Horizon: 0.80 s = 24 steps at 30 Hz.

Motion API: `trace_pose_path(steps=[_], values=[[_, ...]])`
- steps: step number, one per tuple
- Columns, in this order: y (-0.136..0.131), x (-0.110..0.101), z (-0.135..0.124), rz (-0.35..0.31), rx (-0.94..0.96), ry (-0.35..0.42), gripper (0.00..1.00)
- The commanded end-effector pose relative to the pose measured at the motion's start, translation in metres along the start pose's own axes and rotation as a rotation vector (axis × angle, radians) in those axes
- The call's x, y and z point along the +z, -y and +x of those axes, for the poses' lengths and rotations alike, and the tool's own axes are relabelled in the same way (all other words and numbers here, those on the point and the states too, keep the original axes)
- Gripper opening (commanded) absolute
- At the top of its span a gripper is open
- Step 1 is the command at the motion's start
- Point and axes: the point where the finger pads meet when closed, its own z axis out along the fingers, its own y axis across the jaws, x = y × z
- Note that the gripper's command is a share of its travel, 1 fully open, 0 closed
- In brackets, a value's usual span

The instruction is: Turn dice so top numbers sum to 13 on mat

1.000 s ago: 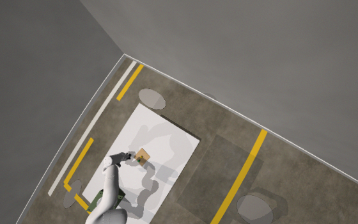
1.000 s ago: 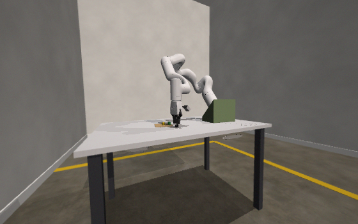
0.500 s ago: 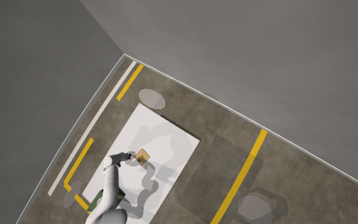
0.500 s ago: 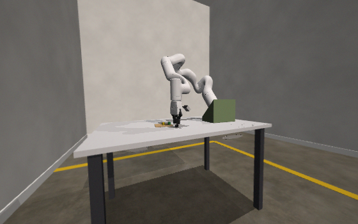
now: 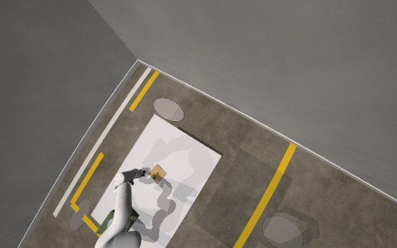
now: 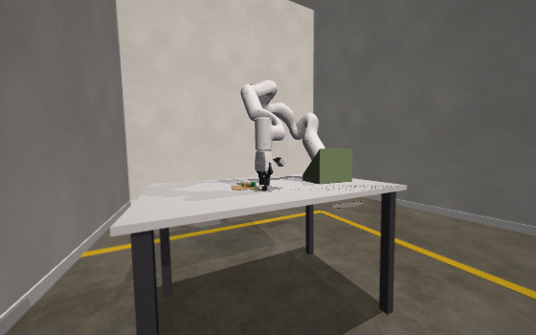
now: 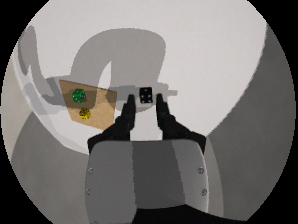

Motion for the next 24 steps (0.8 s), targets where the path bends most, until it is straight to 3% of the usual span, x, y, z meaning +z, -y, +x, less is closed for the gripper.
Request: trace_pose_path(steps=[1,13,24], values=[[0.0,-0.001,-0.001,0.0,0.001,0.002,0.36],[0.0,0.002,-0.001,0.0,0.001,0.002,0.36],[0.0,0.017,-0.001,0.0,0.001,0.002,0.36]])
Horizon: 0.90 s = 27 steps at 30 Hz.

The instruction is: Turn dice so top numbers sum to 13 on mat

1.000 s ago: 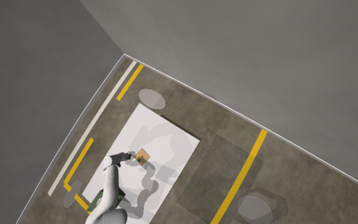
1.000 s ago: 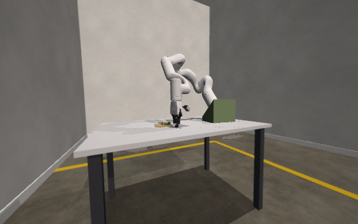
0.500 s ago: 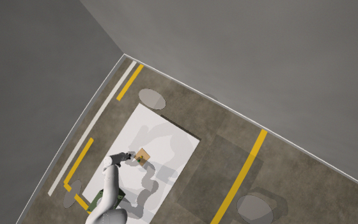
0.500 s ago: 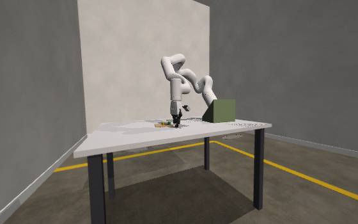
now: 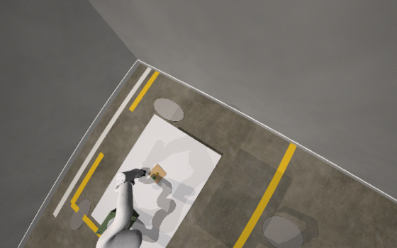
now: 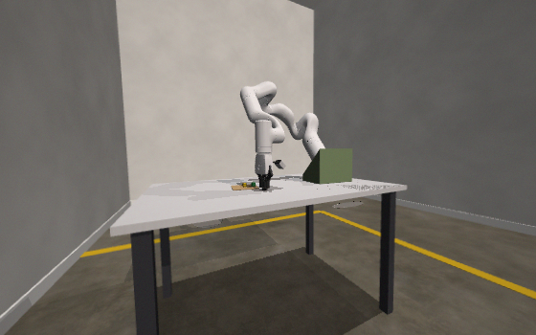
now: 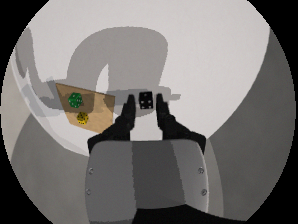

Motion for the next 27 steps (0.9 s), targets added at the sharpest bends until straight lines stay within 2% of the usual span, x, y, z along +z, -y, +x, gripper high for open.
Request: trace_pose_path(steps=[1,27], values=[[-0.0001,0.0049,-0.0009,0.0,0.001,0.002,0.36],[-0.0001,0.01,-0.0009,0.0,0.001,0.002,0.36]])
